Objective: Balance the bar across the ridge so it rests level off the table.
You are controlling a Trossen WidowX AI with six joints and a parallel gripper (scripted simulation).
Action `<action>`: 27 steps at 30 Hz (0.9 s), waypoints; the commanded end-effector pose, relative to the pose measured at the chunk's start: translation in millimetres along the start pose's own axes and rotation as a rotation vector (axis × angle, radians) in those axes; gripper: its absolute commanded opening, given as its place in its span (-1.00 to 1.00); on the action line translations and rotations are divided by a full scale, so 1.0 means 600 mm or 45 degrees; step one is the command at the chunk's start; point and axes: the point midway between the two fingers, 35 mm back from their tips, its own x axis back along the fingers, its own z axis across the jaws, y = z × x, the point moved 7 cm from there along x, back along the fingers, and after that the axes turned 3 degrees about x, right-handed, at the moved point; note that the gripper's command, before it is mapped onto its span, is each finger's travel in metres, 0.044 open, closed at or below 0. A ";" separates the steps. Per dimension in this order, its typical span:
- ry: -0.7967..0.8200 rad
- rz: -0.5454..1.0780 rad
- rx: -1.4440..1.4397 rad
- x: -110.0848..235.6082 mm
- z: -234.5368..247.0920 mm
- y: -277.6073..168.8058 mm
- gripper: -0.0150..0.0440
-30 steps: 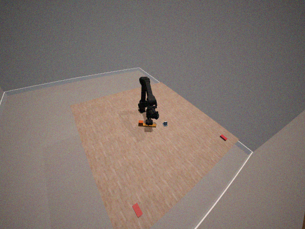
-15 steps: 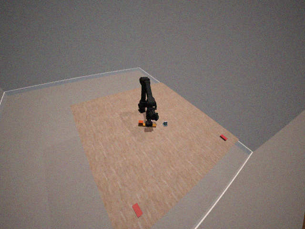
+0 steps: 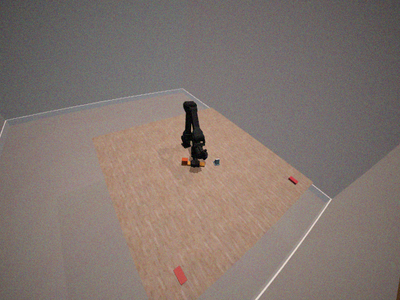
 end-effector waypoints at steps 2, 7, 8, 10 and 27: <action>-0.001 0.006 0.006 -0.002 0.000 -0.001 0.58; -0.001 0.006 0.006 -0.002 0.000 -0.001 0.58; 0.001 0.000 0.000 -0.001 0.000 0.000 0.49; 0.001 0.000 0.000 -0.001 0.000 0.000 0.31; 0.001 0.001 0.001 0.017 -0.003 0.001 -0.49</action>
